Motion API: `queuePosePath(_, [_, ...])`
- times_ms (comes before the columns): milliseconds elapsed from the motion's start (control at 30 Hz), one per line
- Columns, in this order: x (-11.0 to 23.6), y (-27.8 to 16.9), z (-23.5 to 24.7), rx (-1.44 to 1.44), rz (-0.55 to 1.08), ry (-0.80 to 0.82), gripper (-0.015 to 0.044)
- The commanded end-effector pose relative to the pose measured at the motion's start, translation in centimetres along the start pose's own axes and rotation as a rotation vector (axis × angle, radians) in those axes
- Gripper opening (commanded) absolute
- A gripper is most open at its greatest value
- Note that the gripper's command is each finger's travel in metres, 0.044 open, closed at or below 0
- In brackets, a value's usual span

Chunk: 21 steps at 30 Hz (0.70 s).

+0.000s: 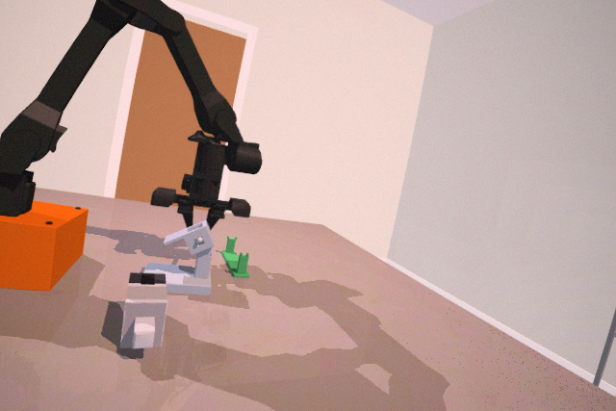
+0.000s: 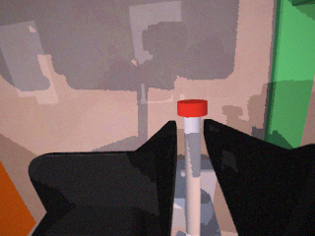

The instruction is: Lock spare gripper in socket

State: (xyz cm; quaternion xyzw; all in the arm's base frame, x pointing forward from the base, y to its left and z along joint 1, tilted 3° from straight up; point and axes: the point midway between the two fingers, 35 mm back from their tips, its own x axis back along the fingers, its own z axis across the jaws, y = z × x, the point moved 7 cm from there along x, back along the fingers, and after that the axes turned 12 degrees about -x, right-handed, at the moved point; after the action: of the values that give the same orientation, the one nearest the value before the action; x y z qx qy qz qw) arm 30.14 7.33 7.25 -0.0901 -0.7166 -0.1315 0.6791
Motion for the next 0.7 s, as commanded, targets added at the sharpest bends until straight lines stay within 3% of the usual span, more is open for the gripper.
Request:
queuePosePath(0, [-0.14,-0.09,0.11,-0.004,0.006,0.002,0.0005])
queuePosePath(300, [-0.09,-0.11,-0.01,-0.005,-0.004,0.005,0.0000])
queuePosePath(667, [0.83,-0.61,-0.25,-0.017,-0.153,0.040,0.0000])
